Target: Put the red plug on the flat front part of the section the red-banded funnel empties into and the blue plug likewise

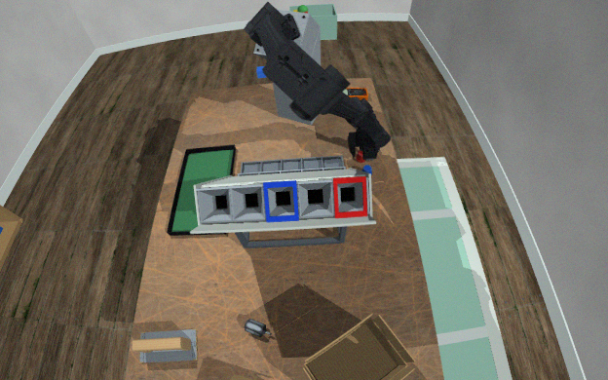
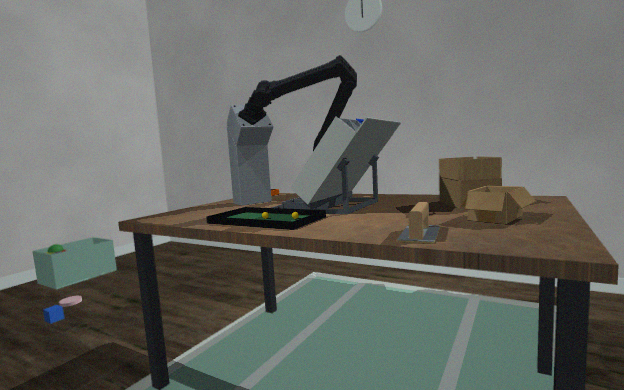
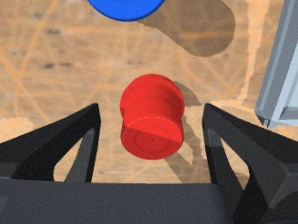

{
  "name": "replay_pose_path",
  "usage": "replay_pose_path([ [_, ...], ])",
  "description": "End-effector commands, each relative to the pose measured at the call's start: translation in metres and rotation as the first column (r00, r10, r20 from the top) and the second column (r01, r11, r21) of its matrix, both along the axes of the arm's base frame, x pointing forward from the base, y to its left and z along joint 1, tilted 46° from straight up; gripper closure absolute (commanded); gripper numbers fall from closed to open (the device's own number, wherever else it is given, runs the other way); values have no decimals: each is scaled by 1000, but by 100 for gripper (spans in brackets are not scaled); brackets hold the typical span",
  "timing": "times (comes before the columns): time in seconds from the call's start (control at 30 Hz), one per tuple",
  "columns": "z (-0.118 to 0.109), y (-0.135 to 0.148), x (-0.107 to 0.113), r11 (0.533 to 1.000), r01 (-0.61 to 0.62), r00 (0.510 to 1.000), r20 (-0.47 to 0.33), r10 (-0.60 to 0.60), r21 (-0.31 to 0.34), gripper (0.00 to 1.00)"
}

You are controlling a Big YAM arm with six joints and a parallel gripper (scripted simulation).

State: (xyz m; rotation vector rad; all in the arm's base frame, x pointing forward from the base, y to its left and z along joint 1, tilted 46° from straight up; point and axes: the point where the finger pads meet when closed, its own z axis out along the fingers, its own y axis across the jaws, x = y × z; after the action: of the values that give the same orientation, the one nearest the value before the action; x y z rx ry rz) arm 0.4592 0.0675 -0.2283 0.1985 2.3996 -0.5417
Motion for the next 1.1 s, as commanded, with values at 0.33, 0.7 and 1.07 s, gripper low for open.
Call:
replay_pose_path([
  [0.33,-7,-8,-4,1000,3,1000,-15,-3,-9,100],
  [0.7,-7,-8,-4,1000,3,1000,-15,-3,-9,100],
  [1.07,-7,-8,-4,1000,3,1000,-15,-3,-9,100],
])
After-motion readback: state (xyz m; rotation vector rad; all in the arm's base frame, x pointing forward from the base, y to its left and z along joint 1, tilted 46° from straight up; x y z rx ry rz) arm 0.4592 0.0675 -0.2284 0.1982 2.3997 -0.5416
